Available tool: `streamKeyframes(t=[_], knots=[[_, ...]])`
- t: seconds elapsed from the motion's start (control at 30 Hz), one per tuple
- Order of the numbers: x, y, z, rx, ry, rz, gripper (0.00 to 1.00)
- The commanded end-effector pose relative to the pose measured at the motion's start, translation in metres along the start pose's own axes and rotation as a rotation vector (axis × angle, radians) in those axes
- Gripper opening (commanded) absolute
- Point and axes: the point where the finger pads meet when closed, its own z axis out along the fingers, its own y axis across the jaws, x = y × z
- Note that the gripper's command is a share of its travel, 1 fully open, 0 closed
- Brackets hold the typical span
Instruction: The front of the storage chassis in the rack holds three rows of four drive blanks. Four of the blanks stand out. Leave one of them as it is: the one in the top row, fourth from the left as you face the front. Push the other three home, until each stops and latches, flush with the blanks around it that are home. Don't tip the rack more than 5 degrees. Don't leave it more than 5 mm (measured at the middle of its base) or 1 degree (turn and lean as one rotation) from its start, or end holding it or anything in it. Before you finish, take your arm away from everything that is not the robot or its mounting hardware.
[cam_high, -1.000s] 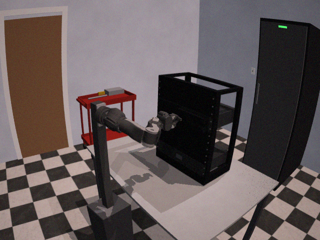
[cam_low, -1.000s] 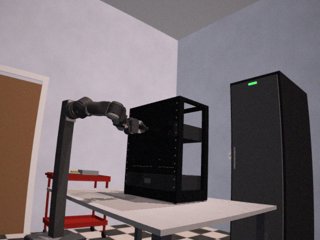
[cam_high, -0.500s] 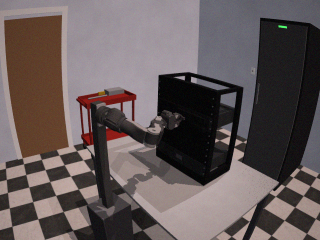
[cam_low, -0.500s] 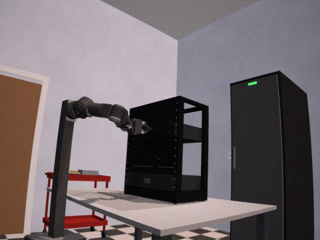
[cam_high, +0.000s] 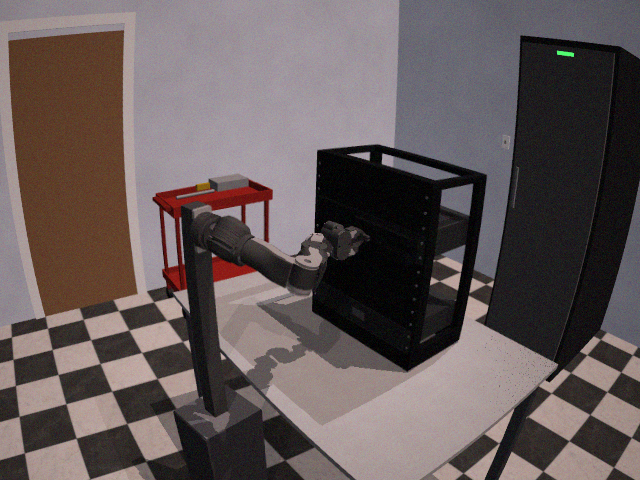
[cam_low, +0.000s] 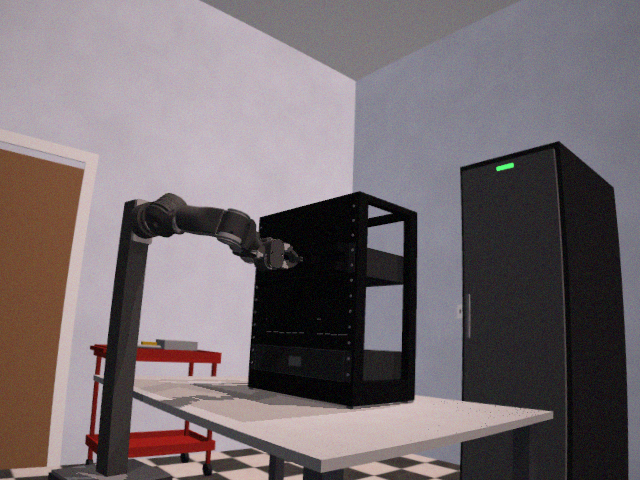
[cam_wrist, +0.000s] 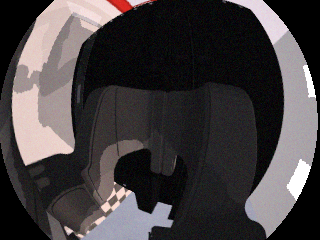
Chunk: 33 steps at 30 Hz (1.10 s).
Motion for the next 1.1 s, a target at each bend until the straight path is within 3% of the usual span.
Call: streamKeyframes(t=[0.0, 1.07], knots=[[0.0, 0.002, 0.0, -0.008, 0.003, -0.001, 0.0], [0.0, 0.002, 0.011, -0.006, 0.003, 0.0, 0.0]])
